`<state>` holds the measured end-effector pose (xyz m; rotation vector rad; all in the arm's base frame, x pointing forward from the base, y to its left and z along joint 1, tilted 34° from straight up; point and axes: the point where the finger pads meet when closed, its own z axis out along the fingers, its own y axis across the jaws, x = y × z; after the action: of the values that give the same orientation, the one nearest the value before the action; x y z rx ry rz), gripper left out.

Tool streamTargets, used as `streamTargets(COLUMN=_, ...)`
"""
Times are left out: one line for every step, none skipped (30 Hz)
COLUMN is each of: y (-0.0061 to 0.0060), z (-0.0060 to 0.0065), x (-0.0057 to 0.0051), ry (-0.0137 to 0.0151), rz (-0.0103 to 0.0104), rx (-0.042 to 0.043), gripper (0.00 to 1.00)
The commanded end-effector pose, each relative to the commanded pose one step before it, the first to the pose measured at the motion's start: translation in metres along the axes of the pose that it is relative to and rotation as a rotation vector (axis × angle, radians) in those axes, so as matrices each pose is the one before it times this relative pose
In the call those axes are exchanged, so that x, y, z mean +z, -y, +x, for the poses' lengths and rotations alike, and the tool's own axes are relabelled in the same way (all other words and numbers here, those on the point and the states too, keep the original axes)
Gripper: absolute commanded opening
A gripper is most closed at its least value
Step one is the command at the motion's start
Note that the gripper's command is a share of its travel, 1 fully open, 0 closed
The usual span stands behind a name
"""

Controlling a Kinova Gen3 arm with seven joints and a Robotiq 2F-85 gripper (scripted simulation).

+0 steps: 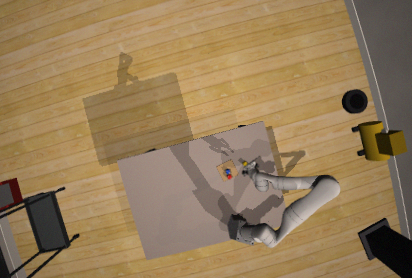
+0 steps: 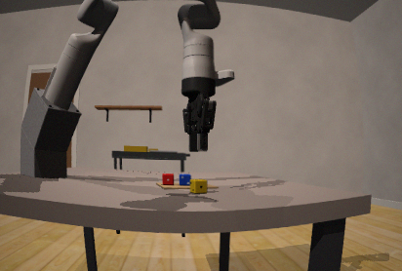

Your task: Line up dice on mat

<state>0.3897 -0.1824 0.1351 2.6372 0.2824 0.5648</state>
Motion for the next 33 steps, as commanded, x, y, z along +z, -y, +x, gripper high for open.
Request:
streamTargets(y=0.00179, z=0.00159, x=-0.00011, ry=-0.00234, rz=0.00811, rx=0.0137, gripper=0.46)
streamTargets(y=0.0, z=0.0, x=0.0, ry=0.0, rz=0.0, rx=0.0, gripper=0.46)
streamTargets(y=0.0, z=0.0, x=0.0, ry=0.0, rz=0.0, rx=0.0, gripper=0.46)
streamTargets(y=0.0, z=0.0, x=0.0, ry=0.0, rz=0.0, rx=0.0, gripper=0.46)
streamTargets(y=0.0, z=0.0, x=0.0, ry=0.0, rz=0.0, rx=0.0, gripper=0.46)
streamTargets(y=0.0, z=0.0, x=0.0, ry=0.0, rz=0.0, rx=0.0, gripper=0.46)
streamTargets(y=0.0, z=0.0, x=0.0, ry=0.0, rz=0.0, rx=0.0, gripper=0.46)
streamTargets(y=0.0, z=0.0, x=0.0, ry=0.0, rz=0.0, rx=0.0, gripper=0.46)
streamTargets(y=0.0, z=0.0, x=0.0, ry=0.0, rz=0.0, rx=0.0, gripper=0.46)
streamTargets(y=0.0, z=0.0, x=0.00001, ry=0.0, rz=0.0, rx=0.0, gripper=0.46)
streamTargets(y=0.0, z=0.0, x=0.00003, ry=0.0, rz=0.0, rx=0.0, gripper=0.46)
streamTargets(y=0.0, z=0.0, x=0.00005, ry=0.00001, rz=-0.00001, rx=0.0, gripper=0.46)
streamTargets(y=0.0, z=0.0, x=0.00008, ry=0.00001, rz=-0.00001, rx=-0.00001, gripper=0.46)
streamTargets(y=0.0, z=0.0, x=0.0, ry=0.0, rz=0.0, rx=0.0, gripper=0.46)
streamTargets(y=0.0, z=0.0, x=0.0, ry=0.0, rz=0.0, rx=0.0, gripper=0.46)
streamTargets(y=0.0, z=0.0, x=0.00012, ry=0.00001, rz=-0.00001, rx=-0.00001, gripper=0.46)
streamTargets(y=0.0, z=0.0, x=0.00016, ry=0.00002, rz=-0.00002, rx=-0.00001, gripper=0.46)
streamTargets(y=0.0, z=-0.00001, x=0.0002, ry=0.00002, rz=-0.00002, rx=-0.00001, gripper=0.46)
streamTargets(y=-0.00001, z=-0.00001, x=0.00025, ry=0.00002, rz=-0.00002, rx=-0.00002, gripper=0.46)
streamTargets(y=-0.00001, z=-0.00001, x=0.0003, ry=0.00002, rz=-0.00002, rx=-0.00002, gripper=0.46)
streamTargets(y=0.0, z=-0.00001, x=0.00036, ry=0.00002, rz=-0.00002, rx=-0.00002, gripper=0.46)
streamTargets(y=0.0, z=-0.00001, x=0.00041, ry=0.00002, rz=-0.00002, rx=-0.00002, gripper=0.46)
streamTargets(y=0.0, z=-0.00001, x=0.00046, ry=0.00001, rz=-0.00002, rx=-0.00001, gripper=0.46)
streamTargets(y=0.0, z=0.0, x=0.00052, ry=0.0, rz=-0.00001, rx=-0.00001, gripper=0.46)
streamTargets(y=0.0, z=0.0, x=0.00057, ry=-0.00001, rz=0.0, rx=0.0, gripper=0.46)
streamTargets(y=0.00001, z=0.0, x=0.00063, ry=-0.00003, rz=0.00002, rx=0.00001, gripper=0.46)
streamTargets(y=0.00001, z=0.0, x=0.00069, ry=-0.00003, rz=0.00002, rx=0.00001, gripper=0.46)
streamTargets(y=-0.00002, z=-0.00002, x=0.00082, ry=0.00008, rz=-0.00005, rx=-0.00005, gripper=0.46)
streamTargets(y=-0.00001, z=-0.00001, x=0.00087, ry=0.00006, rz=-0.00003, rx=-0.00004, gripper=0.46)
streamTargets(y=0.0, z=-0.00001, x=0.00092, ry=0.00003, rz=-0.00001, rx=-0.00002, gripper=0.46)
streamTargets(y=0.0, z=0.0, x=0.0, ry=0.0, rz=0.0, rx=0.0, gripper=0.46)
streamTargets(y=0.0, z=0.0, x=0.0, ry=0.0, rz=0.0, rx=0.0, gripper=0.46)
streamTargets(y=0.0, z=0.0, x=0.00097, ry=0.0, rz=0.00002, rx=0.0, gripper=0.46)
